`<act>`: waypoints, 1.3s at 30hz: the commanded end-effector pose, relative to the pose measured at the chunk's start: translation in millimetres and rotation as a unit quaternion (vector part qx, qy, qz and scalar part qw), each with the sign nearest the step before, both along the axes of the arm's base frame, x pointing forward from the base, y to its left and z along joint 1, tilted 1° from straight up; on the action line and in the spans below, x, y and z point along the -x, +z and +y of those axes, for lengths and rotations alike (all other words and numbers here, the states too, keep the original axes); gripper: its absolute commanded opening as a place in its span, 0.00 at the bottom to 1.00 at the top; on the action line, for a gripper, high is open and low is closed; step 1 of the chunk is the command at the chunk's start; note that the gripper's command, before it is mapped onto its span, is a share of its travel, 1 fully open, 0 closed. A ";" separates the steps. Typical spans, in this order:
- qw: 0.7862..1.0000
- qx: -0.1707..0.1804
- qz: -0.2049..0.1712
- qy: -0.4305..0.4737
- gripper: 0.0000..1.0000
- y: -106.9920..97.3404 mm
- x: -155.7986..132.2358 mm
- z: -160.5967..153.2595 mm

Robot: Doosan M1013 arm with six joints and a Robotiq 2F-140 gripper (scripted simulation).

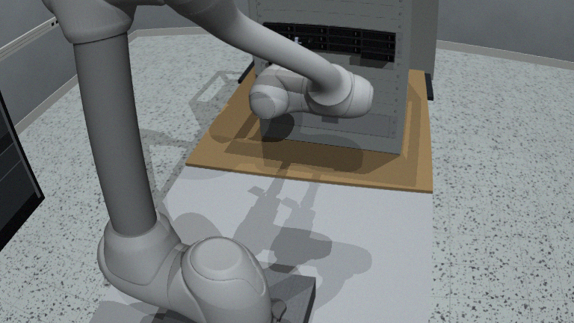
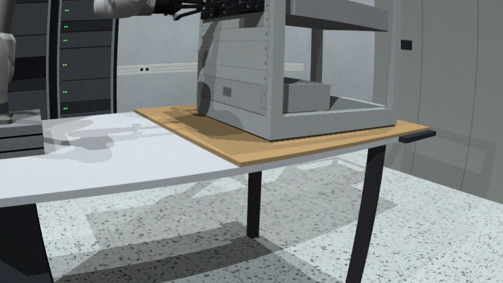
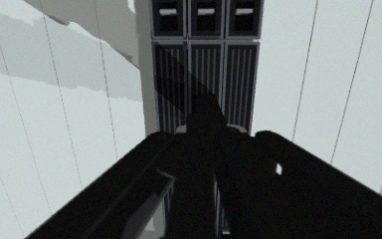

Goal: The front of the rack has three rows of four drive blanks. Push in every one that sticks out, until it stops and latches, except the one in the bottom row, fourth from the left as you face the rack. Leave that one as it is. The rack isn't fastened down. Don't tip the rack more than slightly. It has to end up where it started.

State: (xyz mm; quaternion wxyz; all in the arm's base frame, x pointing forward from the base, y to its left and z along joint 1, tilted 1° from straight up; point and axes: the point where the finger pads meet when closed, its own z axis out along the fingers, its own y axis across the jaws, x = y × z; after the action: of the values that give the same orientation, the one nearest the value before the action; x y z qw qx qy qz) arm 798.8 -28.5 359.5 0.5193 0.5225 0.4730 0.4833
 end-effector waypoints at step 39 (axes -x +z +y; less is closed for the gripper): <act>1.000 0.000 -0.001 0.000 0.10 0.9 -4.1 -0.3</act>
State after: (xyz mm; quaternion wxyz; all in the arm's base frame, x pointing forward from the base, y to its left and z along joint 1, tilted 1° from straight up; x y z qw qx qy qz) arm 802.8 -28.8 359.6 0.5193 0.5225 0.4730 0.4833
